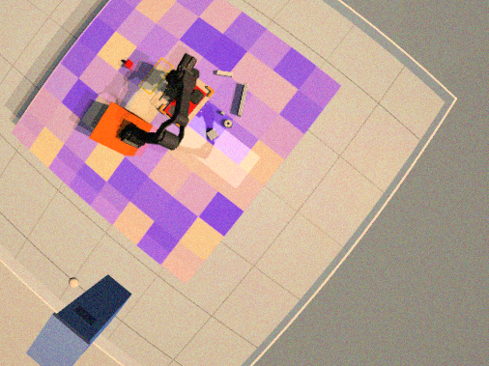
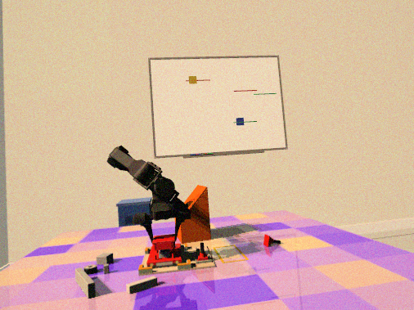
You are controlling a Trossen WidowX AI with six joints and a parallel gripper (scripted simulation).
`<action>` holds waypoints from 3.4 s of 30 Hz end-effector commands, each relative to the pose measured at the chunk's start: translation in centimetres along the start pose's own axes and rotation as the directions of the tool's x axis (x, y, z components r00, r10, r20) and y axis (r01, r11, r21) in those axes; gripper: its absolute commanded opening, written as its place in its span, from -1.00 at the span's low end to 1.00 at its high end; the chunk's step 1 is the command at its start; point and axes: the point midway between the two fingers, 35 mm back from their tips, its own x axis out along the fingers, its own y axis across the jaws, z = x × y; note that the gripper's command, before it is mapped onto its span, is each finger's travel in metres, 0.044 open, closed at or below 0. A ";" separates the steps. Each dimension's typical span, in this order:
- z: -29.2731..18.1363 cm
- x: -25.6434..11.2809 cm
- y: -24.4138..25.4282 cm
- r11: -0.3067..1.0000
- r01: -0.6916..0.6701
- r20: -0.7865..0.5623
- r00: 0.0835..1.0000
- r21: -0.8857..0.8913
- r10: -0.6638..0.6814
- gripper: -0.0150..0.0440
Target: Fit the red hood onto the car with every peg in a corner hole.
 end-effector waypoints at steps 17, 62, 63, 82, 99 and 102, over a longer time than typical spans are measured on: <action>-0.1 1.3 -0.1 1.000 0.004 0.003 1.000 -0.002 -0.004 -0.49; -0.2 1.4 -0.1 1.000 0.003 0.003 1.000 -0.002 -0.003 -0.49; -0.2 1.4 -0.1 1.000 0.003 0.003 1.000 -0.002 -0.003 -0.49; -0.2 1.8 -0.1 1.000 0.004 0.005 1.000 -0.004 -0.004 -0.49; -0.2 2.5 -0.1 1.000 0.005 0.006 1.000 -0.004 -0.005 -0.49; -0.2 2.6 -0.1 1.000 0.005 0.006 1.000 -0.004 -0.005 -0.49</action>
